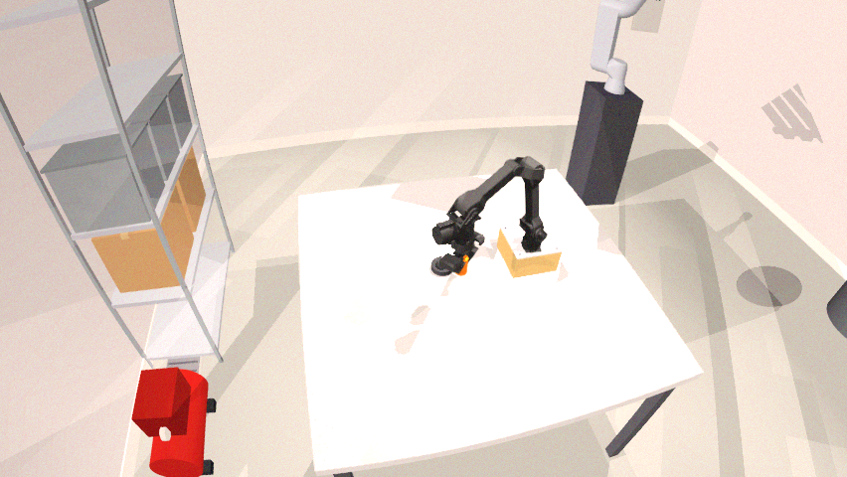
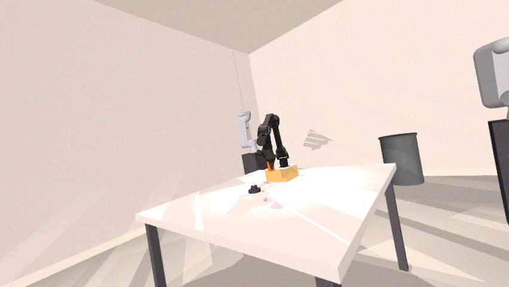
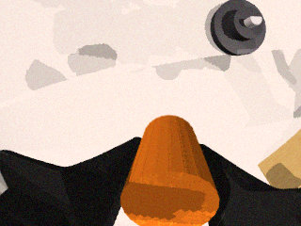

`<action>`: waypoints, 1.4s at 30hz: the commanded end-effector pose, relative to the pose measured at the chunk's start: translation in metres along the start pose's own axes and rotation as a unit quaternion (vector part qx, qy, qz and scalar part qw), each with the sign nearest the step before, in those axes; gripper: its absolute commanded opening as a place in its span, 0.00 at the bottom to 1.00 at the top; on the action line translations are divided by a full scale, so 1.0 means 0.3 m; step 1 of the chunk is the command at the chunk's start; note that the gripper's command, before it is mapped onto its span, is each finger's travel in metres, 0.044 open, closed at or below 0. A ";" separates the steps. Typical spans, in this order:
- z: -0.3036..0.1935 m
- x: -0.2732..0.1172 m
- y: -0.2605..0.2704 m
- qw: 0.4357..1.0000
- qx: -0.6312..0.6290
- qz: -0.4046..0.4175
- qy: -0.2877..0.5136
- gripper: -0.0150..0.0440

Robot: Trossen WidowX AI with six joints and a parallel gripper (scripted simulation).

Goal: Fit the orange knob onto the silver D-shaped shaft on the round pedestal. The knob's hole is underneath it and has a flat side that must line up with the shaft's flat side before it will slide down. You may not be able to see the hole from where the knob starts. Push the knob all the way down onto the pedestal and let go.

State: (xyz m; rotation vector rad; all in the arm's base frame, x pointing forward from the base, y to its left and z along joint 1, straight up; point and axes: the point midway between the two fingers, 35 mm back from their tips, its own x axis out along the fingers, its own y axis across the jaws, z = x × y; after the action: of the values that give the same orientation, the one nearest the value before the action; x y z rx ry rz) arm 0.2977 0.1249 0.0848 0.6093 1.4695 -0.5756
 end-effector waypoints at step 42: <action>0.380 0.134 -0.263 1.000 0.001 -0.002 -0.006 0.25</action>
State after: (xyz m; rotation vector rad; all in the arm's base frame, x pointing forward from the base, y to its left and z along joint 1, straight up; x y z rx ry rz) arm 0.3260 -0.0029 0.0443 0.6066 1.4649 -0.5892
